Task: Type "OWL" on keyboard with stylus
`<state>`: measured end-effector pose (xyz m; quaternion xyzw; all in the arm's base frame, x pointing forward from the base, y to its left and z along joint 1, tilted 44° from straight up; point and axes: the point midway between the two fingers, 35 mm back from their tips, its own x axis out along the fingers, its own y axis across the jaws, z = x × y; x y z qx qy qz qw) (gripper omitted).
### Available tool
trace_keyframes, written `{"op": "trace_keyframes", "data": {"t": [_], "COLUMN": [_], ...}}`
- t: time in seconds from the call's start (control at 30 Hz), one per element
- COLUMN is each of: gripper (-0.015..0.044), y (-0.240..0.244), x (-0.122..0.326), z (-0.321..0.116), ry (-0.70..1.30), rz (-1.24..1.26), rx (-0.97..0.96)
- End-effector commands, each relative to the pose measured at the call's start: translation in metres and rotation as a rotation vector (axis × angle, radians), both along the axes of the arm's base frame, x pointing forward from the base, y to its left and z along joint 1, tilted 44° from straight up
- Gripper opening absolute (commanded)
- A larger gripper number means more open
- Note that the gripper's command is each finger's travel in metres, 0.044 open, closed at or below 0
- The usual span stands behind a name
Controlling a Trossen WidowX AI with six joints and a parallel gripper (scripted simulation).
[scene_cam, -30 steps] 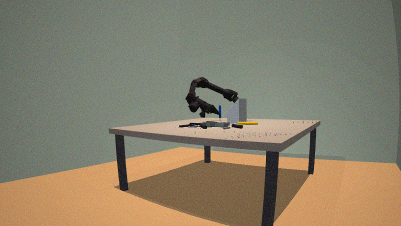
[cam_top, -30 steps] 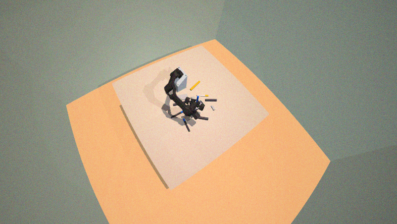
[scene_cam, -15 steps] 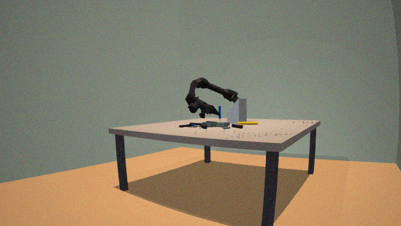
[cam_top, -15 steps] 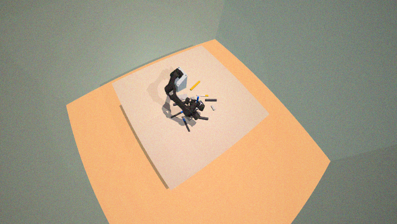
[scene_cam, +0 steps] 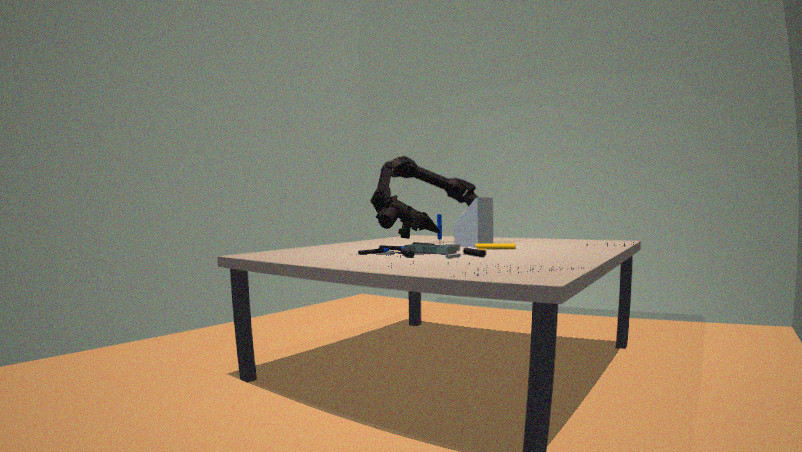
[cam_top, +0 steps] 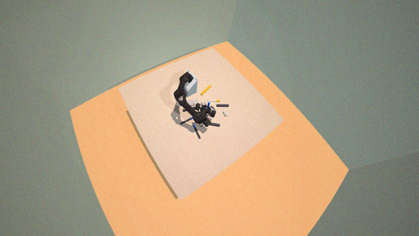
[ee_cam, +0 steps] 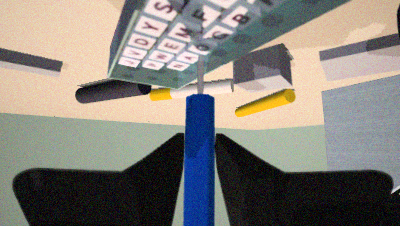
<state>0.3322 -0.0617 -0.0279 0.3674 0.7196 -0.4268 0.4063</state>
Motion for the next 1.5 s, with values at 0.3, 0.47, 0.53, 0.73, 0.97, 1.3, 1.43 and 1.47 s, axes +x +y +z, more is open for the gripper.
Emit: {"op": "trace_keyframes", "data": {"t": [0.3,0.47,0.53,0.73,0.97,1.3,1.43,1.47], "gripper": [0.0081,0.0081,0.0081,0.0081,0.0081,0.0081,0.0084,0.0078], "y": [-0.004,-0.006,-0.006,-0.007,-0.006,0.021,0.019,0.019], "x": [0.0,0.0,0.001,0.001,0.001,-0.003,0.0,0.0], "z": [-0.004,-0.005,-0.006,-0.007,-0.006,0.021,0.019,0.019], "ry": [-0.001,-0.001,-0.001,-0.001,-0.001,-0.001,-0.01,-0.01], "rz": [0.005,0.005,0.005,0.005,0.005,0.005,0.016,0.016], "rx": [-0.002,-0.002,-0.002,-0.002,-0.002,0.0,-0.003,-0.003]}}
